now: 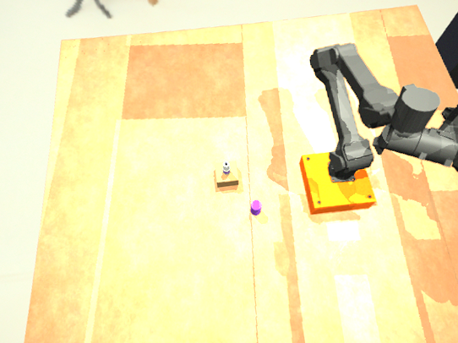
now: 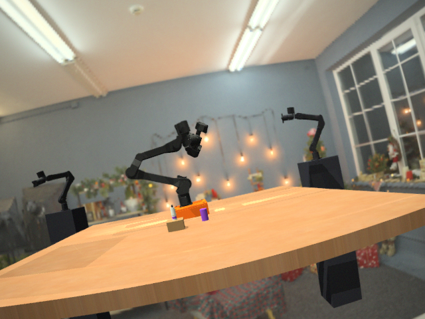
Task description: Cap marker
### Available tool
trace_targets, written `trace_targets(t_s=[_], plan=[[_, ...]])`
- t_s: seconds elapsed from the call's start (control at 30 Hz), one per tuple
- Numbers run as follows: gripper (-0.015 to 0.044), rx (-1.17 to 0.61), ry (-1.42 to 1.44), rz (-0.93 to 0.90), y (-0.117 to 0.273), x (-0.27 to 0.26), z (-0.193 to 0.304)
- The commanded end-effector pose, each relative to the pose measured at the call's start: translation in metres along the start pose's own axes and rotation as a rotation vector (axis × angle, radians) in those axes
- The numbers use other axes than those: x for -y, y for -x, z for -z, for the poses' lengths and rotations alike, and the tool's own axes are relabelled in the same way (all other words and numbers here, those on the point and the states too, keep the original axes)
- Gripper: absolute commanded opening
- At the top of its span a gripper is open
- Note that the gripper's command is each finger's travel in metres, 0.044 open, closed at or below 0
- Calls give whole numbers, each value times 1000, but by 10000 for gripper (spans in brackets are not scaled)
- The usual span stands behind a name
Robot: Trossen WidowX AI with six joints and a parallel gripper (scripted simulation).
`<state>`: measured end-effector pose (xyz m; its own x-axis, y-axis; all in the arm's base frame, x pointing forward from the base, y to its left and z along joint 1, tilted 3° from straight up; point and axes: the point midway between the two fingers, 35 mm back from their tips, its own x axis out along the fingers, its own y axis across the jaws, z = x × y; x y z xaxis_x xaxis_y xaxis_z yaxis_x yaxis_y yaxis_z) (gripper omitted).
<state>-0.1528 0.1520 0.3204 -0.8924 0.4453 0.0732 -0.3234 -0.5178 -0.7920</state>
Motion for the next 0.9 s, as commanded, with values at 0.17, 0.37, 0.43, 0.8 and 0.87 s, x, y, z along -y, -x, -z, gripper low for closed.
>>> trace_targets(t_s=[0.17,0.37,0.43,0.8,0.87], plan=[[246,-319,-167,100,10,29,70],[246,-726,-402,245,61,52,157],[246,-854,-483,294,85,55,181],[246,-1497,-989,539,247,23,252],[246,-1597,-1095,574,277,9,253]])
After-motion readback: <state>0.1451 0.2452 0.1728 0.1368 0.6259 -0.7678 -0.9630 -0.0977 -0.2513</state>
